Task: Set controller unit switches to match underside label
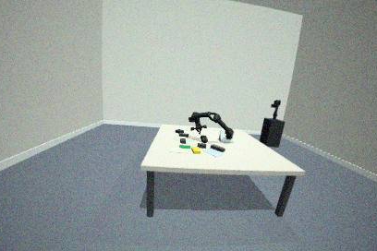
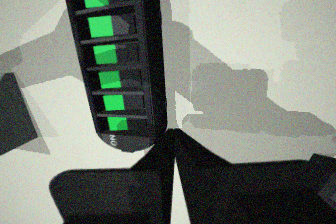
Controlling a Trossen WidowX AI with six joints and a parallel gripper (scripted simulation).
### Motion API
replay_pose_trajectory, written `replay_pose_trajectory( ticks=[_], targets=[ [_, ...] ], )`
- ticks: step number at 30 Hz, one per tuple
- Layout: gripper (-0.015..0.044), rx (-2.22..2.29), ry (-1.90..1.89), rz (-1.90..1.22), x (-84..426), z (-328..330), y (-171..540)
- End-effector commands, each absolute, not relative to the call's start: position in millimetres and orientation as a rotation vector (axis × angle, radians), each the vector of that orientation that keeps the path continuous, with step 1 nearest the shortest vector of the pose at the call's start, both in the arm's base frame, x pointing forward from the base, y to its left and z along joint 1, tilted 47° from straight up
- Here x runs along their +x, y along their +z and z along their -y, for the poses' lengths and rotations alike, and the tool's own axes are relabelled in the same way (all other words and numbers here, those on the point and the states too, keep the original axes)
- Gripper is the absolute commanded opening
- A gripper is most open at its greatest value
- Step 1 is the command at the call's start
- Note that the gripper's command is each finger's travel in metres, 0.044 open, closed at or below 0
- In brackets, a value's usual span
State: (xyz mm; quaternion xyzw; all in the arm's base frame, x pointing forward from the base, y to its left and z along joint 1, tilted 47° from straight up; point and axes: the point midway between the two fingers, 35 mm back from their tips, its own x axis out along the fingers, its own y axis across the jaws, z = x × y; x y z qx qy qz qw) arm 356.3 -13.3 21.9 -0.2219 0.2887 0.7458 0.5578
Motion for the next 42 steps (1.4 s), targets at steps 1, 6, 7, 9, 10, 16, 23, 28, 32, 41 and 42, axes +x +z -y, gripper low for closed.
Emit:
replay_pose_trajectory(
  ticks=[1,6,7,9,10,16,23,28,32,41,42],
  targets=[
    [0.0000,-0.532,1.766,-0.680,358,15,23],
    [0.0000,-0.534,1.763,-0.680,359,16,23],
    [0.0000,-0.527,1.759,-0.680,358,15,23],
    [0.0000,-0.528,1.757,-0.680,358,15,24],
    [0.0000,-0.532,1.750,-0.679,358,14,25],
    [0.0000,-0.565,1.668,-0.667,348,7,45],
    [0.0000,-0.598,1.573,-0.642,332,-2,65],
    [0.0000,-0.617,1.508,-0.618,318,-10,76],
    [0.0000,-0.630,1.458,-0.596,305,-16,83],
    [0.0000,-0.651,1.352,-0.538,274,-31,93],
    [0.0000,-0.653,1.341,-0.531,270,-32,94]
  ],
)
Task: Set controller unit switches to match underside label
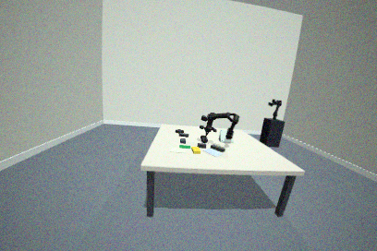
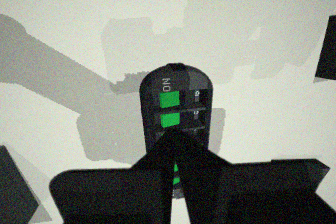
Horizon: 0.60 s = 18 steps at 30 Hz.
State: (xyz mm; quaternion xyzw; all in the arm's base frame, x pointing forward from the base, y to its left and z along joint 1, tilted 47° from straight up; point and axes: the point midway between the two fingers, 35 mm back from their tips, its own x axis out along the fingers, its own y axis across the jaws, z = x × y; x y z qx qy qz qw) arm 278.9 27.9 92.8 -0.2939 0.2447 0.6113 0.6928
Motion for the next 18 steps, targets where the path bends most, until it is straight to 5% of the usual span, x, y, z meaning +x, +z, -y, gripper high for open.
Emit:
replay_pose_trajectory(
  ticks=[1,18],
  targets=[
    [0.0000,-0.655,1.331,-0.524,267,-34,94],
    [0.0026,-0.672,1.249,-0.464,237,-47,93]
  ],
)
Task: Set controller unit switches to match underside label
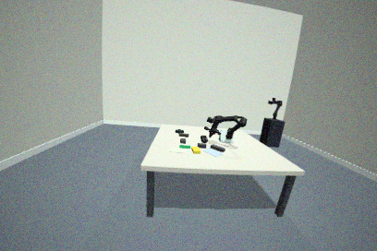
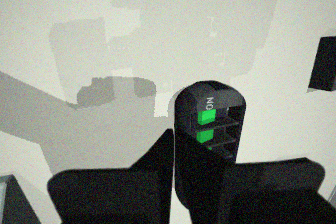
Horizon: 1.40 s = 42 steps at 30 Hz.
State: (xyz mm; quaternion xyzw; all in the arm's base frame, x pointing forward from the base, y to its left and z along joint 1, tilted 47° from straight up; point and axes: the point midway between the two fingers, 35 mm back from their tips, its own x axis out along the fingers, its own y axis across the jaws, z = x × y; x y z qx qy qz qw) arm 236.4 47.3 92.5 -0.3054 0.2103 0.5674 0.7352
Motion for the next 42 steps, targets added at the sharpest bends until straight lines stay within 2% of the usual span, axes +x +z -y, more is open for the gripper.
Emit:
replay_pose_trajectory(
  ticks=[1,16,23,42],
  targets=[
    [0.0053,-0.674,1.254,-0.470,238,-47,94],
    [0.0440,-0.731,1.406,-0.629,279,-36,117],
    [0.0440,-0.758,1.478,-0.694,294,-33,124],
    [0.0440,-0.758,1.478,-0.698,296,-51,107]
  ],
)
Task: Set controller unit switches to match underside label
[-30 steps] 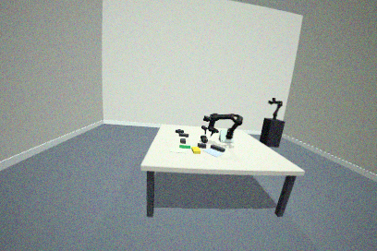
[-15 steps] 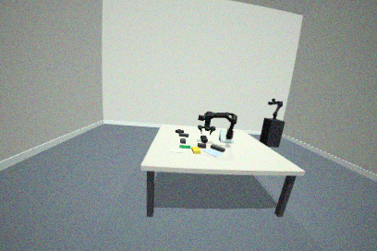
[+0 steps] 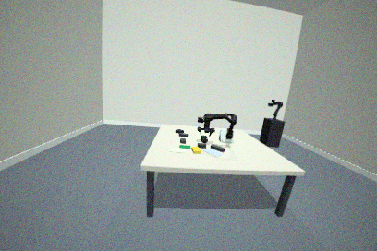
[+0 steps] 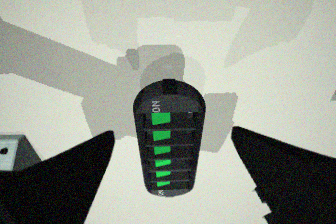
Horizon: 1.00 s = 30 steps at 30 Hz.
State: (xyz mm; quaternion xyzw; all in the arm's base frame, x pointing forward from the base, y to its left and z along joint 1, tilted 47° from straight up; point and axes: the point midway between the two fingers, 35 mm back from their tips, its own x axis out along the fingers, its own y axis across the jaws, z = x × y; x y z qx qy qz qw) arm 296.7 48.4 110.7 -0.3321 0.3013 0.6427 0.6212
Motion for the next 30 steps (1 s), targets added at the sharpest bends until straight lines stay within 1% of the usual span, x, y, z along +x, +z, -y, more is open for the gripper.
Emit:
replay_pose_trajectory(
  ticks=[1,23,27,30],
  targets=[
    [0.0440,-0.758,1.478,-0.698,296,-52,106],
    [0.0440,-0.753,1.476,-0.698,295,-77,84],
    [0.0335,-0.753,1.476,-0.698,295,-77,84],
    [0.0327,-0.753,1.476,-0.698,295,-77,84]
  ],
)
